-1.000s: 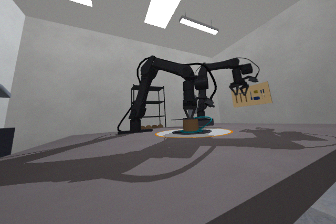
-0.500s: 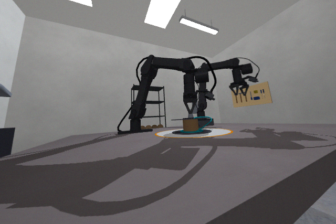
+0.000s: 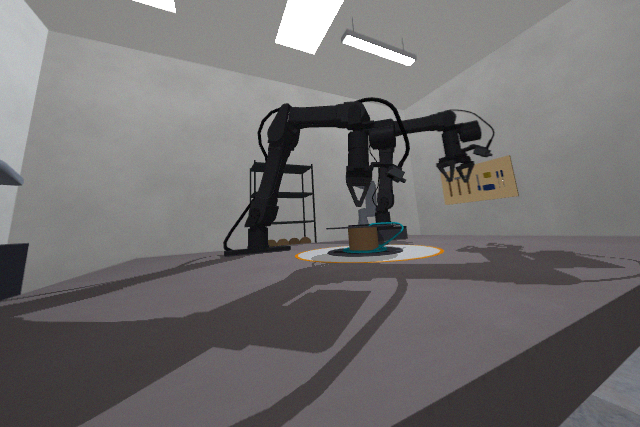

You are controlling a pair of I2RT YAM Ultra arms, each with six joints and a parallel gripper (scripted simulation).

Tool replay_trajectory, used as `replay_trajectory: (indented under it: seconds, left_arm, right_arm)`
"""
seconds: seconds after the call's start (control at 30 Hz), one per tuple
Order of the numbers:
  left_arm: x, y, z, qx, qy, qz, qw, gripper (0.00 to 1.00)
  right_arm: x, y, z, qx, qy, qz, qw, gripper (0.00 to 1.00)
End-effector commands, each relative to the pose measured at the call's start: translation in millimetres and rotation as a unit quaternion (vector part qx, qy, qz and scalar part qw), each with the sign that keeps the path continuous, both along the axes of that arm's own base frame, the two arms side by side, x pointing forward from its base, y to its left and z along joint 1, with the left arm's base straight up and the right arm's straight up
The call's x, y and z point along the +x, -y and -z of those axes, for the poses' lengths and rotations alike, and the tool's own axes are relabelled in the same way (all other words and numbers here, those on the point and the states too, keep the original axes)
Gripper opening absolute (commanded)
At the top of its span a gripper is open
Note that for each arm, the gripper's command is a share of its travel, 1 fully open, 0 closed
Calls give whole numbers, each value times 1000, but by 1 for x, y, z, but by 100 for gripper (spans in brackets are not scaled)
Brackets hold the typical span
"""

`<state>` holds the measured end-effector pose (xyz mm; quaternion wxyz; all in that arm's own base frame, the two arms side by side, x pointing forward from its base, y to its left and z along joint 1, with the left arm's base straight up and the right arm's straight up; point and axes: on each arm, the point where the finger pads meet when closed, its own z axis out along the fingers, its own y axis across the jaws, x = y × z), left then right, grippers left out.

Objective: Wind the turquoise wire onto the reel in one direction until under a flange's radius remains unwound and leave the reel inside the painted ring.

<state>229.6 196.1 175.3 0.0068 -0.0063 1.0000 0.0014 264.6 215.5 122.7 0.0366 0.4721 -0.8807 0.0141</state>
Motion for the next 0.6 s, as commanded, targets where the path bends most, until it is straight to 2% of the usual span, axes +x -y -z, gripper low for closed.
replay_trajectory:
  seconds: [0.0, 0.57]
  left_arm:
    - [6, -1, -18, 22, 21, 2, 1000, 100]
    - [6, -1, -18, 22, 21, 2, 1000, 100]
  right_arm:
    - [3, -4, -30, 30, 26, -2, 999, 20]
    - [5, -11, -22, 30, 26, -2, 999, 20]
